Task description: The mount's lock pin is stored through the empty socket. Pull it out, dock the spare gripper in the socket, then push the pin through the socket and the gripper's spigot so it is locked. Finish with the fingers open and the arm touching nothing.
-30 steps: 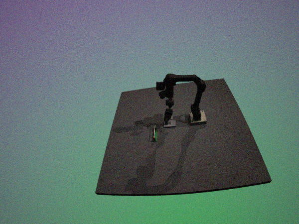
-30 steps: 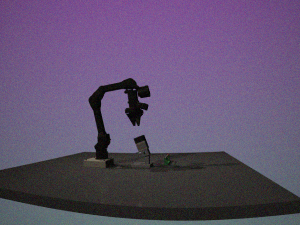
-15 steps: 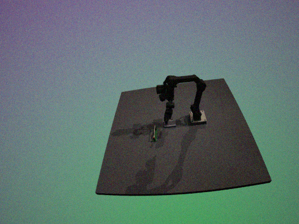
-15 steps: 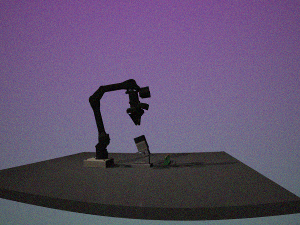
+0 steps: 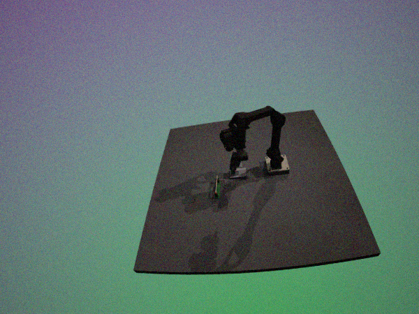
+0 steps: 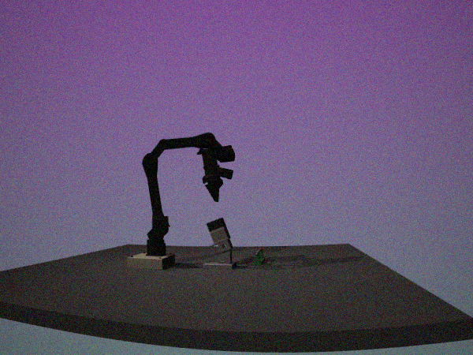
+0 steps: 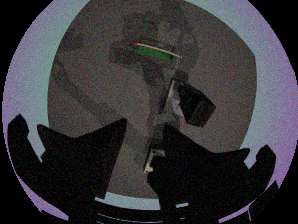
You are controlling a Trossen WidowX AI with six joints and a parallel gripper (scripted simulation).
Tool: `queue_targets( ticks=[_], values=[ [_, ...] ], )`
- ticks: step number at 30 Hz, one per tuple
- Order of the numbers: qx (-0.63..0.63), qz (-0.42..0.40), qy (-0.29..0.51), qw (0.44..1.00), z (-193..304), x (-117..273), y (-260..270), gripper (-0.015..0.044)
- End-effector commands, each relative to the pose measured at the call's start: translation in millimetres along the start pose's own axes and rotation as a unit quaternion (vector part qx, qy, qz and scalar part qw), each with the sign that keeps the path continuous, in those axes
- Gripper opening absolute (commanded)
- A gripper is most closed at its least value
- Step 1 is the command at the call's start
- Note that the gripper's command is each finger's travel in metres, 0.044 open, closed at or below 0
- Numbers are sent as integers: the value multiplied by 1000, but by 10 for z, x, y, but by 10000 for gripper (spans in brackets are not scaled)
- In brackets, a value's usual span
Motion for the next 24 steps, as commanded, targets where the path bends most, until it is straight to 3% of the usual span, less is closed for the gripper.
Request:
queue_targets(
  ticks=[1,8,14,18,24],
  values=[
    [121,30,17,992,-362,-174,153,180],
    [401,61,65,912,-1099,-664,333,180],
    [537,65,100,835,-1456,-1029,361,180],
    [606,61,120,784,-1633,-1256,353,180],
    [607,61,121,783,-1636,-1261,353,180]
  ],
)
Point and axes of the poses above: the point midway between the two fingers, 35 mm back from their tips, its own x axis back along the fingers, its own y axis across the jaws, z = x × y, the point moved 6 cm from there along x, back along the fingers, and after that the axes turned 14 degrees about -x, right-handed, at the moved point
